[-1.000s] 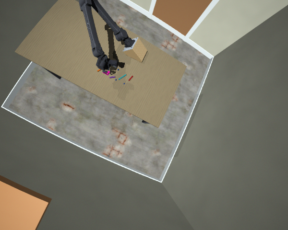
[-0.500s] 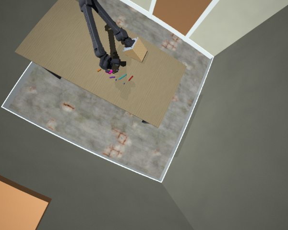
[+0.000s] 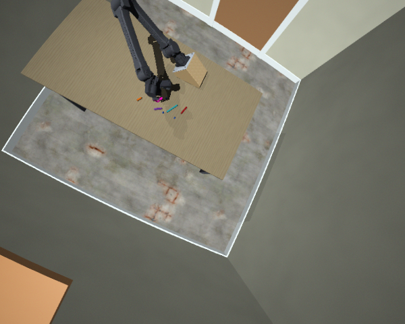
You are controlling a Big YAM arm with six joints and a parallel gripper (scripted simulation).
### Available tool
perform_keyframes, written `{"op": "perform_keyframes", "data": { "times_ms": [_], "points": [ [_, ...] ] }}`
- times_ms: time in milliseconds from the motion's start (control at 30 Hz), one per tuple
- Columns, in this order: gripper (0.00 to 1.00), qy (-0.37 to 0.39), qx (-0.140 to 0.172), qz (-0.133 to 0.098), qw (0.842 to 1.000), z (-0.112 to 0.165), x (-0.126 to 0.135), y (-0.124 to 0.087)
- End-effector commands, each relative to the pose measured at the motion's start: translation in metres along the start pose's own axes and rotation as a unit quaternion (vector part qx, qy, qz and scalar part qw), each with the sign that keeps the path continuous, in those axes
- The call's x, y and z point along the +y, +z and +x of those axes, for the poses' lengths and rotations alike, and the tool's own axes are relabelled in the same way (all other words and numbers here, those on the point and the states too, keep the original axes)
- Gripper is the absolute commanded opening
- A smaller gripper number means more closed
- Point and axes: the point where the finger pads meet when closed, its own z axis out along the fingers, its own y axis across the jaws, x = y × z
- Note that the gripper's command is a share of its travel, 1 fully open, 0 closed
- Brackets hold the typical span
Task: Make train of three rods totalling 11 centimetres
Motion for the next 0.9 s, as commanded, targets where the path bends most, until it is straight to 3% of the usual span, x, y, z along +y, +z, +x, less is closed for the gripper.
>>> {"op": "perform_keyframes", "data": {
  "times_ms": [0,133,167,867],
  "points": [
    [1.00,-0.062,0.006,-0.016,0.998,-0.012,0.004,-0.001],
    [1.00,-0.073,0.007,-0.020,0.997,-0.013,0.005,-0.001],
    [1.00,-0.047,0.003,-0.018,0.999,0.004,-0.002,-0.001],
    [1.00,-0.058,0.004,-0.020,0.998,-0.006,0.004,0.001]
  ]
}}
